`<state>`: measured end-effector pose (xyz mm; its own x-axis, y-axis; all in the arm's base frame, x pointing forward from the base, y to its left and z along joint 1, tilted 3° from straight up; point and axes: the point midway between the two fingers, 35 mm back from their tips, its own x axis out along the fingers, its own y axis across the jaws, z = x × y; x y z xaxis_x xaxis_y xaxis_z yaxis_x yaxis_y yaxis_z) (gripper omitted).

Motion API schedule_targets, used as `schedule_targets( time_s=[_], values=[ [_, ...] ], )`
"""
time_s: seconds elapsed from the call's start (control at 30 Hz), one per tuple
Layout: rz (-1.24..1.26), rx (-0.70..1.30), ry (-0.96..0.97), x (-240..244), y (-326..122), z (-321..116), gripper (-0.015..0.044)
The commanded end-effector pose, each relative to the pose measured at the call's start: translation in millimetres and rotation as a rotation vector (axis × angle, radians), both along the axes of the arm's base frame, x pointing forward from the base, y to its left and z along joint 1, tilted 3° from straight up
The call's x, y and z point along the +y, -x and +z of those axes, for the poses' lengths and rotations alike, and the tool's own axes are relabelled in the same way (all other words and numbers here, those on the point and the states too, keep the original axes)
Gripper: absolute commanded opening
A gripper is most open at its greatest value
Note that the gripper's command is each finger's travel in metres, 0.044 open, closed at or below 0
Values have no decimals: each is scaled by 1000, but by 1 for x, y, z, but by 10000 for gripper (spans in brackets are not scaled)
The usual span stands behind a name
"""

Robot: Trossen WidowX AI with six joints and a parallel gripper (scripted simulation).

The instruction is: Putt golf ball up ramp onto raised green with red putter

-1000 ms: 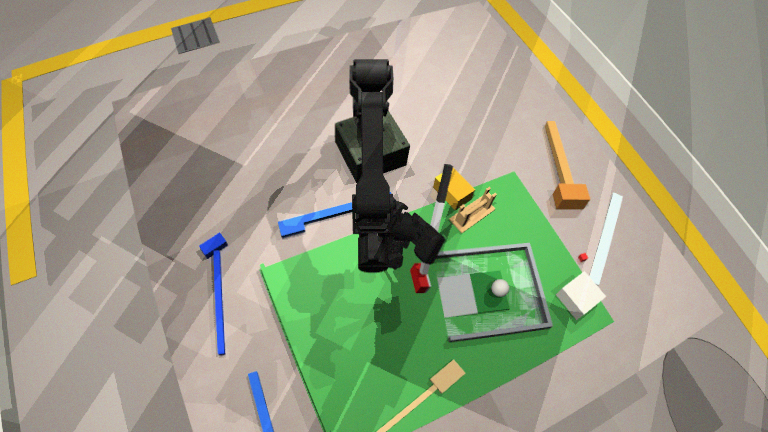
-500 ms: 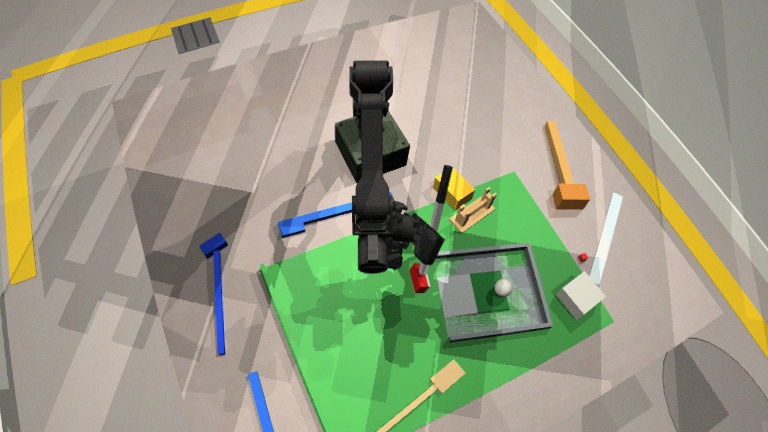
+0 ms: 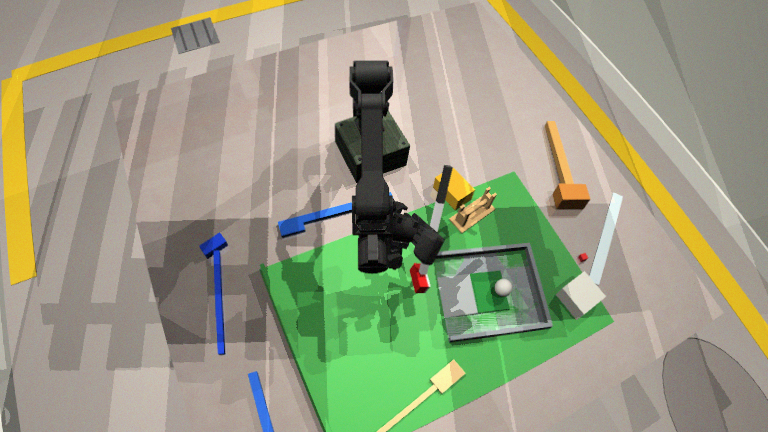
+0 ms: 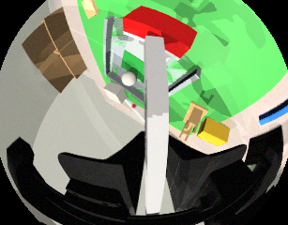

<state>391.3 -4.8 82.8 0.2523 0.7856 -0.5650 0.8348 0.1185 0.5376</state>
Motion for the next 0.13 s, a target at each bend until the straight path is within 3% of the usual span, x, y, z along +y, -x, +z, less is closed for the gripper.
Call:
schedule_targets(
  time_s=[0.0,0.1],
  values=[
    [1,-2,0,0,0,0,0],
    [1,-2,0,0,0,0,0]
  ],
)
